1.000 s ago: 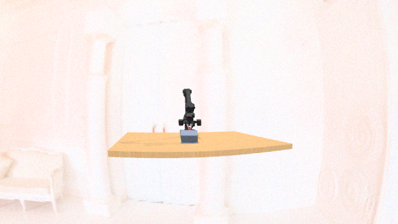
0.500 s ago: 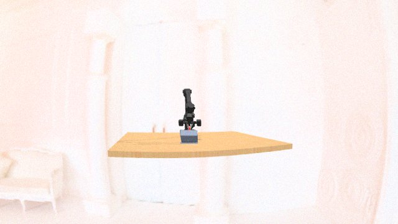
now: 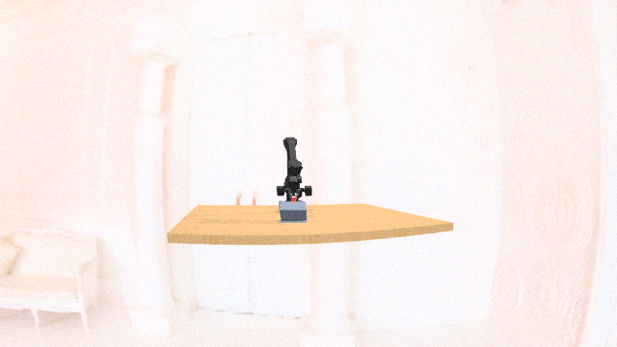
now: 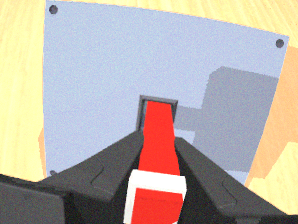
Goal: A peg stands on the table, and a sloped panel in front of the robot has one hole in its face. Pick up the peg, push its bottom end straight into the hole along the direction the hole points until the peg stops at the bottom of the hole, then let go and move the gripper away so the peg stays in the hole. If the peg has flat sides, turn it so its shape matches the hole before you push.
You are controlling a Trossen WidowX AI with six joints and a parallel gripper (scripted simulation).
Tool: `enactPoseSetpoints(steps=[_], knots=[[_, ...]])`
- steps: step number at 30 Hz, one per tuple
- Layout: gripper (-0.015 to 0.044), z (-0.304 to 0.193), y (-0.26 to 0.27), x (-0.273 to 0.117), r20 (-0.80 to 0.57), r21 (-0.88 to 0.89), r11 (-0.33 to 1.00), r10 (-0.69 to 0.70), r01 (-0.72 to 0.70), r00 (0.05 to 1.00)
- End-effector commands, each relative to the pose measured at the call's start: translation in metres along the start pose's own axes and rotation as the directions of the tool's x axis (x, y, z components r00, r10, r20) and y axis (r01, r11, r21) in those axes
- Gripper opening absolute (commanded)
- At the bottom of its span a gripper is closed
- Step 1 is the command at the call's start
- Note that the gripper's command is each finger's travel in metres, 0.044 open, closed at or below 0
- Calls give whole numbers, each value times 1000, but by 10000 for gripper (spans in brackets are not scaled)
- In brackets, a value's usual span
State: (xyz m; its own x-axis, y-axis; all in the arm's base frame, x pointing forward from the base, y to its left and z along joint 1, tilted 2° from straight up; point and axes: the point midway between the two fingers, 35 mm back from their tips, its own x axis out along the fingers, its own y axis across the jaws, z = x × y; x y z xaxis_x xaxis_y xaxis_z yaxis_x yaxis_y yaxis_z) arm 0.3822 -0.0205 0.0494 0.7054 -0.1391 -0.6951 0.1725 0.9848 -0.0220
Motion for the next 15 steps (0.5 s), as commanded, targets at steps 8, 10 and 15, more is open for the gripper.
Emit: enactPoseSetpoints(steps=[8, 10, 15], knots=[[0, 0, 1, 6, -3, -3, 1000, 2, -2, 1000], [0, 0, 1, 7, -3, -3, 1000, 2, -2, 1000], [0, 0, 1, 10, -3, -3, 1000, 2, -2, 1000]])
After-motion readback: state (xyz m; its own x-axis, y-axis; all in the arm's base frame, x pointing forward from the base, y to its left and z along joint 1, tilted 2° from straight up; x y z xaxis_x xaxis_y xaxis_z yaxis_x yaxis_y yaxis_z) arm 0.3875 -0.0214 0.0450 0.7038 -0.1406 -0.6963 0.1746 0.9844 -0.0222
